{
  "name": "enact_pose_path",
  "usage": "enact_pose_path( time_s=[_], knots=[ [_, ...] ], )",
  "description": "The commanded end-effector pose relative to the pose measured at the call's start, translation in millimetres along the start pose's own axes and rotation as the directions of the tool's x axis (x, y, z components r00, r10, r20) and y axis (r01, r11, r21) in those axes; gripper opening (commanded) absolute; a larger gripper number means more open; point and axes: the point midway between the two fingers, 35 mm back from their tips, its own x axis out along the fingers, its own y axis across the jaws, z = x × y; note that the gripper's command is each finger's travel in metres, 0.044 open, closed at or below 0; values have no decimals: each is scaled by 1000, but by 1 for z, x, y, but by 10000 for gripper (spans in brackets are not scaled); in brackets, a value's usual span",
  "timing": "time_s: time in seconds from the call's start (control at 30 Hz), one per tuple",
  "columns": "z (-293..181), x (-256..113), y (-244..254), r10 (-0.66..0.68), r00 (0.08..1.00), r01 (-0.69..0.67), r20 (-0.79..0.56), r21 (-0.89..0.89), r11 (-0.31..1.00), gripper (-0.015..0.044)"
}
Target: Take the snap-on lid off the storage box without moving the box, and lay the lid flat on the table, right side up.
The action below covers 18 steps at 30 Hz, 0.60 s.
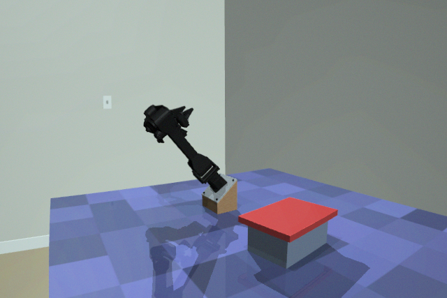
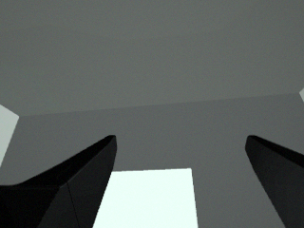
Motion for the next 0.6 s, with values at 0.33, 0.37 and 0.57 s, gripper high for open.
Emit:
enact_pose_path(
  time_s=[0.33, 0.37, 0.57],
  knots=[
    [-15, -110, -35, -411, 901, 316, 137, 443, 839, 235],
    [-16, -118, -36, -435, 889, 328, 141, 465, 822, 235],
    [-25, -201, -30, -673, 716, 375, 185, 711, 594, 235]
  ],
)
